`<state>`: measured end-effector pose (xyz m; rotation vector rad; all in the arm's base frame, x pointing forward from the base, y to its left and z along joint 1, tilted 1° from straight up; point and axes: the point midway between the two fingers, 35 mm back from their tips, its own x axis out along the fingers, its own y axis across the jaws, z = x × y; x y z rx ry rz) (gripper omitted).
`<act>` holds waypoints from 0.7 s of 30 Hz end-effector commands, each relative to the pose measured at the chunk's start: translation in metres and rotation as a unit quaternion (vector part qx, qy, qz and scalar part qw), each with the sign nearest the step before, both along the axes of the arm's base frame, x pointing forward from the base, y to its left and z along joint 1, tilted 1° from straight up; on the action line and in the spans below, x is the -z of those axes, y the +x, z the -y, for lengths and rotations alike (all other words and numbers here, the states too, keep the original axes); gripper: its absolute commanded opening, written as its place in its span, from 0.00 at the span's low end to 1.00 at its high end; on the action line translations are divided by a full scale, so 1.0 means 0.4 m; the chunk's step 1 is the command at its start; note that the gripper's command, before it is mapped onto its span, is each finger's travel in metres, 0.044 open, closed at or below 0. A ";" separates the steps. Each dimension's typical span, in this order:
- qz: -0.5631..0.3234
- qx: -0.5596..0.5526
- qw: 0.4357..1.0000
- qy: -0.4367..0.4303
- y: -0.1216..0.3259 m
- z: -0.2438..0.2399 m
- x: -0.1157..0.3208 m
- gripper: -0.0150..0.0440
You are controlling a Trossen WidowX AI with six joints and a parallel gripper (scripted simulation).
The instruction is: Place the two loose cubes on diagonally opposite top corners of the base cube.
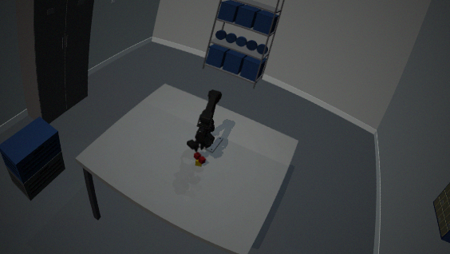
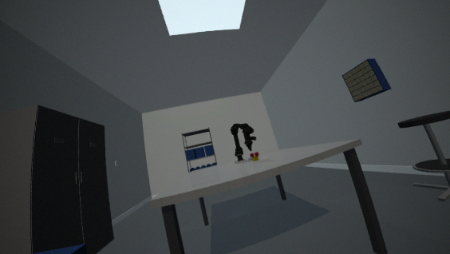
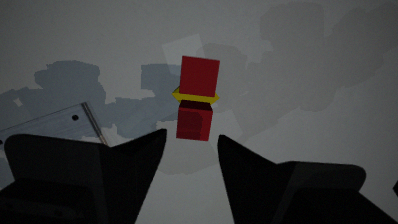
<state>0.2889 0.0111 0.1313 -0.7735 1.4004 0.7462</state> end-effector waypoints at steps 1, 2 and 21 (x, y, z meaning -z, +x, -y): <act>0.003 0.000 1.000 0.000 0.002 0.000 -0.020 0.60; 0.003 0.000 1.000 0.000 0.001 0.000 -0.024 0.60; 0.001 0.000 1.000 0.000 -0.001 -0.006 -0.059 0.69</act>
